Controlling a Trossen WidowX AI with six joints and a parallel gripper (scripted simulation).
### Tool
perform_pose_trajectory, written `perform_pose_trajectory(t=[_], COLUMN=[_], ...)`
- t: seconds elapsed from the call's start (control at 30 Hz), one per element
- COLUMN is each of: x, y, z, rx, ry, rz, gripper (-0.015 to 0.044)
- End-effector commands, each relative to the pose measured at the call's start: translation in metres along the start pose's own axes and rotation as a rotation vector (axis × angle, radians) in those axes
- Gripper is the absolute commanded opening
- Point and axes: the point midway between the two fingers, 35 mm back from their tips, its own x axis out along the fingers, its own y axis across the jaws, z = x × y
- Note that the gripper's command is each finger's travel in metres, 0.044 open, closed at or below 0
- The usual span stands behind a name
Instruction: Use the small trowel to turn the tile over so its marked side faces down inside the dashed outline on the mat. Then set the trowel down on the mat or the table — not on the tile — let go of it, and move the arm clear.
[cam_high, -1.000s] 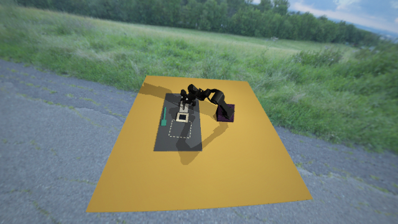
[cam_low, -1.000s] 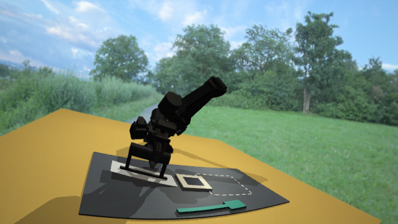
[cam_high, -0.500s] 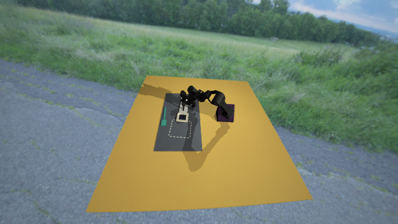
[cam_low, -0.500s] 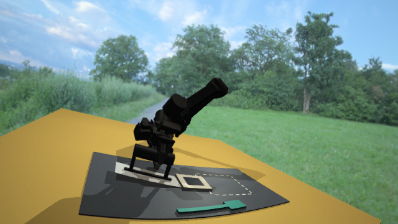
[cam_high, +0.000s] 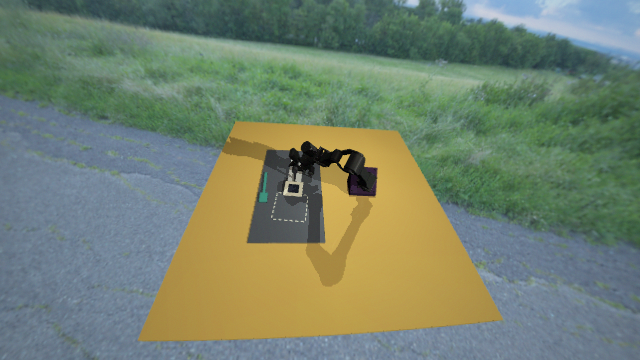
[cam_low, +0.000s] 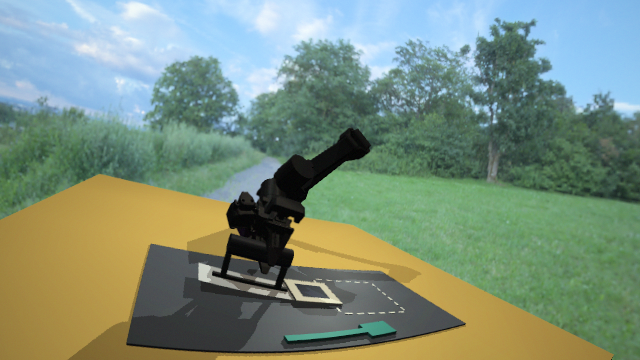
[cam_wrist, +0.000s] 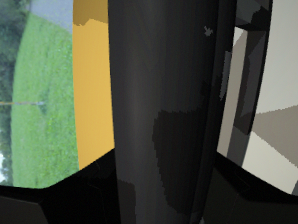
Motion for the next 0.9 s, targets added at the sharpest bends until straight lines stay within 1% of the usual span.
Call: perform_pose_trajectory(t=[0.0,0.13,0.37,0.87], x=[-0.002,-0.002,-0.007,-0.026], y=[0.001,0.001,0.007,0.029], z=[-0.008,-0.010,-0.004,-0.016], rx=[-0.005,-0.002,0.072,0.074], ry=[0.001,0.003,0.065,0.067], rz=[0.005,0.005,0.004,0.004], gripper=[0.0000,0.0000,0.0000,0.0000])
